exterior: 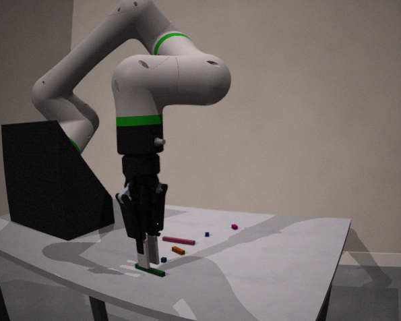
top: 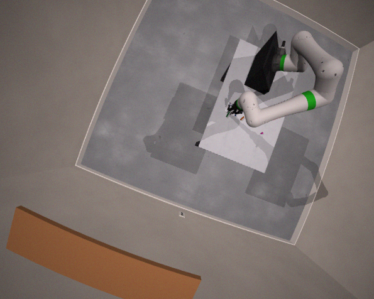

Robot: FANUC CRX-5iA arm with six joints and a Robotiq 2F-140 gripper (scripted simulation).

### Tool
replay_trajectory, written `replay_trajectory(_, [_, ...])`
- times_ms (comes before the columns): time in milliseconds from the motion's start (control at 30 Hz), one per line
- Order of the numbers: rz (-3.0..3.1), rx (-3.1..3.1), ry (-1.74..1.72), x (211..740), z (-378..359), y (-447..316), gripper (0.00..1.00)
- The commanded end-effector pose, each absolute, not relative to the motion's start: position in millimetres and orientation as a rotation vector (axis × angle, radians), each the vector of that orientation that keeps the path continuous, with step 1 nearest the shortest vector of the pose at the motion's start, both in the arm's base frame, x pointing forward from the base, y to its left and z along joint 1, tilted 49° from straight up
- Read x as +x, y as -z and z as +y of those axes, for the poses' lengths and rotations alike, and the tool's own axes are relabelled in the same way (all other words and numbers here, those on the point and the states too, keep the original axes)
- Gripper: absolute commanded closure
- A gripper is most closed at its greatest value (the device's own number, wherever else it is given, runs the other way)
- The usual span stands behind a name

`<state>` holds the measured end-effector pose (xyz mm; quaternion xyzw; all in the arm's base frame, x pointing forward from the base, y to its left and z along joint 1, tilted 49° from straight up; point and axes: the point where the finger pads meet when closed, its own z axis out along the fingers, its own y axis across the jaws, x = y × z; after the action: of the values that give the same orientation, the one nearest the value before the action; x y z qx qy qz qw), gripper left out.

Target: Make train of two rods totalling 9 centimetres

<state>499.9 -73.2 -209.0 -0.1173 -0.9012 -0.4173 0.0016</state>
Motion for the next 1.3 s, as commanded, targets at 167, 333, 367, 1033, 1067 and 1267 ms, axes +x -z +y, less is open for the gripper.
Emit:
replay_trajectory(167, [-2.829, -0.368, 1.309, 500, -74, 209, 0.85])
replay_trajectory(333, [-2.829, -0.368, 1.309, 500, -73, 210, 0.85])
replay_trajectory(367, [-2.829, -0.368, 1.309, 500, -72, 210, 0.85])
replay_trajectory(1033, [-2.829, -0.368, 1.309, 502, -61, 220, 0.85])
replay_trajectory(1067, [-2.829, -0.368, 1.309, 502, -61, 220, 0.85])
replay_trajectory(1267, [-2.829, -0.368, 1.309, 502, -61, 220, 0.85])
